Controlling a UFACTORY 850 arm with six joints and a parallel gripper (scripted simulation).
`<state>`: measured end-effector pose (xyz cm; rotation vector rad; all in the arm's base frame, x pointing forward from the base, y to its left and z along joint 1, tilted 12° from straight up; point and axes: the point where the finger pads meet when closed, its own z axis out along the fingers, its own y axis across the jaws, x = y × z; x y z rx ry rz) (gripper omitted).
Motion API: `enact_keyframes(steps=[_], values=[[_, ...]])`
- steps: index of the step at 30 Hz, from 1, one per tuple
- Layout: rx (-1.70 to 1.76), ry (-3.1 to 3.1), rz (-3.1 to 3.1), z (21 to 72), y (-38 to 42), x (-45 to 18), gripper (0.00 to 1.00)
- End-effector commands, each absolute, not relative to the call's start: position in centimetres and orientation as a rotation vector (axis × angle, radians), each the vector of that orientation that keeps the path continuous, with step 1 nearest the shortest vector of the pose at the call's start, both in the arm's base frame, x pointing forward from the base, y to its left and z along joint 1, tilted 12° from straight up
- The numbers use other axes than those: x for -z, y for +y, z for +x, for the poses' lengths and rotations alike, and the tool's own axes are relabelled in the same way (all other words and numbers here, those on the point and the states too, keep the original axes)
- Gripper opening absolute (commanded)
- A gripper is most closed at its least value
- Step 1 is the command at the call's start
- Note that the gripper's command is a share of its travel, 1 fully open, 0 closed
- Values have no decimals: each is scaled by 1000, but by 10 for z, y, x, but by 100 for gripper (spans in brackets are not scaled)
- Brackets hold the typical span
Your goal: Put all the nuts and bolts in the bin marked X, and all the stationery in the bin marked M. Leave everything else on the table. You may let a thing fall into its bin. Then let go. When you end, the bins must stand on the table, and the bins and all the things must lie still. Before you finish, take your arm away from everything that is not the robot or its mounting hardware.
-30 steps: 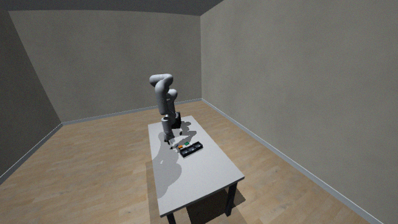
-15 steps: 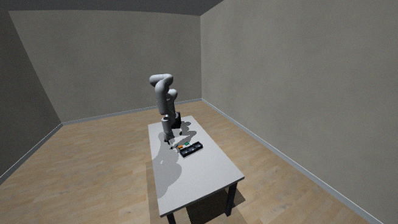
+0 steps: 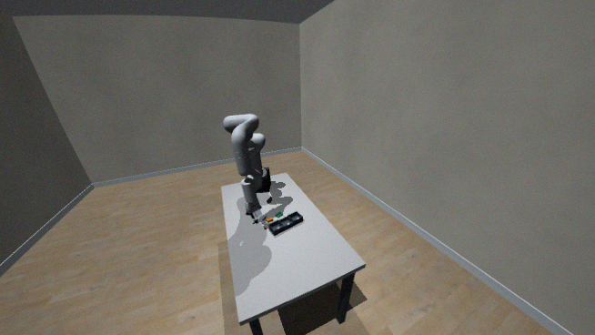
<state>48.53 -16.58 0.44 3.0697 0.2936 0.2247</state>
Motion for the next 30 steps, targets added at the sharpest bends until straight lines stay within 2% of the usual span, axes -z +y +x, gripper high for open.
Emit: enact_keyframes(steps=[1, 30], values=[[-279, 283, 3005, 490, -168, 15, 30], [-279, 283, 3005, 493, -169, 27, 30]])
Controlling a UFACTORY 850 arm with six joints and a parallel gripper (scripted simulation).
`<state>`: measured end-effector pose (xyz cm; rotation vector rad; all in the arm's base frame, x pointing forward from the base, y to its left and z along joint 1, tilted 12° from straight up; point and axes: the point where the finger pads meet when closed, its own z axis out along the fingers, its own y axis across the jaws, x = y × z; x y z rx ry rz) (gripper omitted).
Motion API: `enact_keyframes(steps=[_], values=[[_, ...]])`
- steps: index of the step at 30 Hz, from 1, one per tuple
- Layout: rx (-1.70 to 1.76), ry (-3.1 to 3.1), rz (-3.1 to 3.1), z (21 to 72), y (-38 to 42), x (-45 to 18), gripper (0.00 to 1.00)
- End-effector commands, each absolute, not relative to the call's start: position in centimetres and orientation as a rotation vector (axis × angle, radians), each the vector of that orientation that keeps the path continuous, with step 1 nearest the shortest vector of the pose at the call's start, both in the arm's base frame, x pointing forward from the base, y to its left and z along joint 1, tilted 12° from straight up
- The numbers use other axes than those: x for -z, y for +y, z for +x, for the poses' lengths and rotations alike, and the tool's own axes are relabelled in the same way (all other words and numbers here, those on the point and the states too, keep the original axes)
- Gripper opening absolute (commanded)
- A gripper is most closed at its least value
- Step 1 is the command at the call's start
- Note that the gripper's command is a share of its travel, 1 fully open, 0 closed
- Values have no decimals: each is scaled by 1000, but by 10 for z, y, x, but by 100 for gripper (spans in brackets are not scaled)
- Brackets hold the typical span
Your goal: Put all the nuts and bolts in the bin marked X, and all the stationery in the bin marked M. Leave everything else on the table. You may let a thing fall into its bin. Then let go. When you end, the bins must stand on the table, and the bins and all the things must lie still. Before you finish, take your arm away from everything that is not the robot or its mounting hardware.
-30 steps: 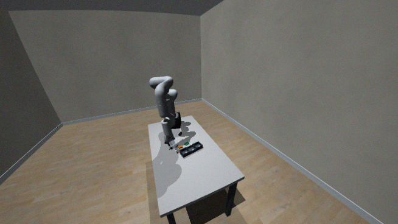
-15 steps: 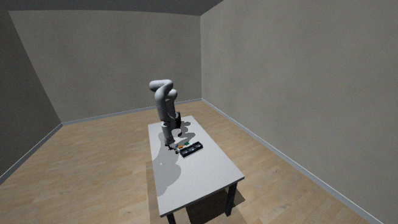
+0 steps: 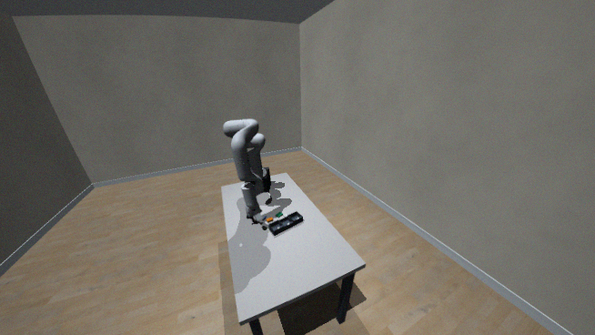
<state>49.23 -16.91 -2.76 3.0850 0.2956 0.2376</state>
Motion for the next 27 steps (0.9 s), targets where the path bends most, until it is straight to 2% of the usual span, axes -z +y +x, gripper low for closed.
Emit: enact_keyframes(steps=[1, 27], values=[[-279, 283, 3005, 493, -169, 27, 30], [-279, 283, 3005, 493, -169, 30, 30]])
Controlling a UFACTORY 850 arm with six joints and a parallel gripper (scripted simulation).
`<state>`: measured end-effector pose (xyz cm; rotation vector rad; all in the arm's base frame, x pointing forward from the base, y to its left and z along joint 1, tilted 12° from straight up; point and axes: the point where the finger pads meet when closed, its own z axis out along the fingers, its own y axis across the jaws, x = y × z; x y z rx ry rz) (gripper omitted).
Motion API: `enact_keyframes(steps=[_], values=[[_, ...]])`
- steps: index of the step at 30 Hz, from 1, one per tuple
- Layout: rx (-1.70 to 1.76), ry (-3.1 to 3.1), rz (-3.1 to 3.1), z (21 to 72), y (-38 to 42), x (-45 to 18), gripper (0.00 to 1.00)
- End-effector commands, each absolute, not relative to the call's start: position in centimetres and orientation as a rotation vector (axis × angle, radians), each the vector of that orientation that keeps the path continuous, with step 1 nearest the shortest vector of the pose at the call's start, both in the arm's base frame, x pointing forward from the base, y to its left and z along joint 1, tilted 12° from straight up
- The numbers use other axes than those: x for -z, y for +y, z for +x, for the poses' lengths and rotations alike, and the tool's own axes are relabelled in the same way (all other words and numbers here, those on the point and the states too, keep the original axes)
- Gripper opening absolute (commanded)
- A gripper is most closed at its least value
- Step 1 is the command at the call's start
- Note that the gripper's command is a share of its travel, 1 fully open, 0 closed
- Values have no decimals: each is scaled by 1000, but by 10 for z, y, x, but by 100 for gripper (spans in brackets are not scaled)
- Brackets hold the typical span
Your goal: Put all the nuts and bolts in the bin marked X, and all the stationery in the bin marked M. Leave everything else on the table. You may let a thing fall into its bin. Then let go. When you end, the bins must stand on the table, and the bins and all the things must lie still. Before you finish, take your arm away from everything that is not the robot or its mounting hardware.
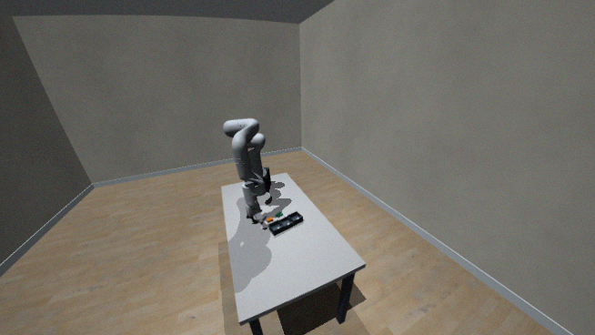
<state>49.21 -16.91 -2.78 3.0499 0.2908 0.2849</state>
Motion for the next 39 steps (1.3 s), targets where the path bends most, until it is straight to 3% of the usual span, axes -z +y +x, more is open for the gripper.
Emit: enact_keyframes(steps=[1, 22, 23, 39], values=[[-279, 283, 3005, 494, -169, 31, 30], [-279, 283, 3005, 495, -170, 39, 30], [-279, 283, 3005, 495, -170, 39, 0], [-279, 283, 3005, 495, -170, 39, 0]])
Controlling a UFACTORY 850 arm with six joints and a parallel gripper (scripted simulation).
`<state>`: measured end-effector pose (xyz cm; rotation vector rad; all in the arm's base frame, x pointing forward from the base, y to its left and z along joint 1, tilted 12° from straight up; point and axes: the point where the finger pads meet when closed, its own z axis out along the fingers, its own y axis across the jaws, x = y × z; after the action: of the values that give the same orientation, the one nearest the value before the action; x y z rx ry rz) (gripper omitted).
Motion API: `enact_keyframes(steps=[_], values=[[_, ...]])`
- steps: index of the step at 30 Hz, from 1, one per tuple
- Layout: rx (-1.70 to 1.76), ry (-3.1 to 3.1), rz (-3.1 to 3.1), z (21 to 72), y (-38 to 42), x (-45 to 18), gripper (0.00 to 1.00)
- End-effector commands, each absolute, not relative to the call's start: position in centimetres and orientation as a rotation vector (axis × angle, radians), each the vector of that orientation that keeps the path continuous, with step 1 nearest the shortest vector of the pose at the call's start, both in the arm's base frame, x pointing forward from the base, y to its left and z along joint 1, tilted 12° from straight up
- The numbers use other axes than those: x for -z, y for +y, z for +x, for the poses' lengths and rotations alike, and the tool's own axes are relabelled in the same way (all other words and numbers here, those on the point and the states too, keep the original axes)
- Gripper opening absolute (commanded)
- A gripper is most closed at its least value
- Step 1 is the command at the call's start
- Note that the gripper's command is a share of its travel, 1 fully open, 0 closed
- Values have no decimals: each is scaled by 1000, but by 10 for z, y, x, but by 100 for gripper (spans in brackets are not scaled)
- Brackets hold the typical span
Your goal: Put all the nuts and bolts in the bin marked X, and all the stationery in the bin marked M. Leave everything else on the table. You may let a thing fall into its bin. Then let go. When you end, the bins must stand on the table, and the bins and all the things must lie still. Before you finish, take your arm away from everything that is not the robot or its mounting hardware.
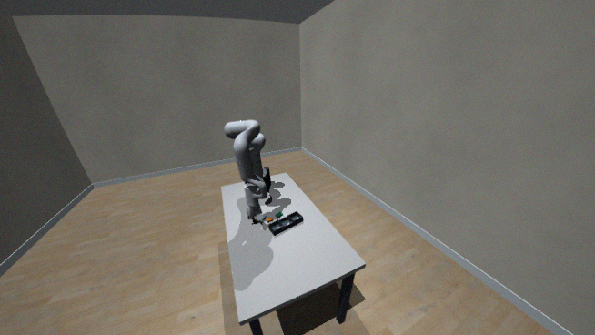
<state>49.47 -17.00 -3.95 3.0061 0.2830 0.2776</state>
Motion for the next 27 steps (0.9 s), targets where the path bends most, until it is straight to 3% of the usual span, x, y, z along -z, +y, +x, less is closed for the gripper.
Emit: enact_keyframes(steps=[1, 27], values=[[-279, 283, 3005, 495, -170, 39, 0], [-279, 283, 3005, 489, -167, 6, 0]])
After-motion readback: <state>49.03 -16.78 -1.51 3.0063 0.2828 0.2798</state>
